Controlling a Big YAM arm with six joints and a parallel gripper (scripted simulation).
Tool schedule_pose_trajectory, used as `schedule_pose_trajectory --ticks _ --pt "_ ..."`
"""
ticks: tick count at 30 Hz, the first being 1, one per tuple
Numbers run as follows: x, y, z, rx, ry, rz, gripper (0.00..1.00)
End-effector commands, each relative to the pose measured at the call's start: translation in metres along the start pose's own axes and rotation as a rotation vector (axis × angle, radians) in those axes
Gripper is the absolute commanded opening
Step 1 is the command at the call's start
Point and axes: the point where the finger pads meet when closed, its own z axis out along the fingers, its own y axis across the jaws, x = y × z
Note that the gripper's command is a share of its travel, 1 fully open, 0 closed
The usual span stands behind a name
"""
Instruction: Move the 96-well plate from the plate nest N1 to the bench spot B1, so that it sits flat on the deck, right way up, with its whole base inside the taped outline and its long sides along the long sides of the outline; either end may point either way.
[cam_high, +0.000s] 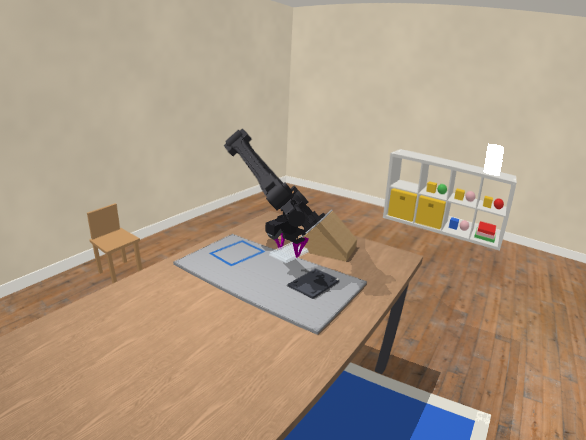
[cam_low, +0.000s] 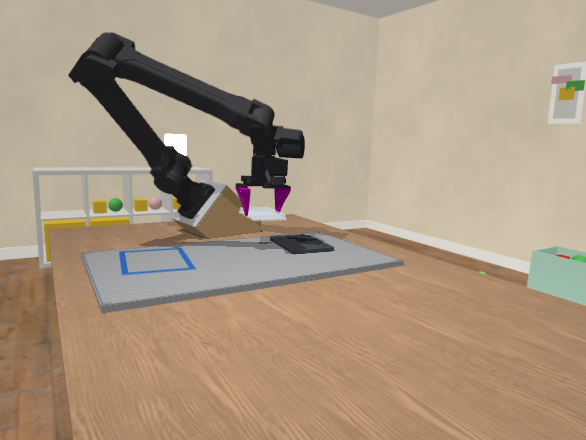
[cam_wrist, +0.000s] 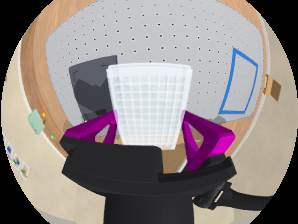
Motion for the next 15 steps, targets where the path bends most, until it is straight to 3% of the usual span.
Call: schedule_pose_trajectory --ticks 1,15 --pt "-0.005 -0.009 -0.001 -0.01 -0.009 -0.001 0.0" --pt "-0.009 -0.052 0.001 -0.008 -0.008 -0.001 0.0"
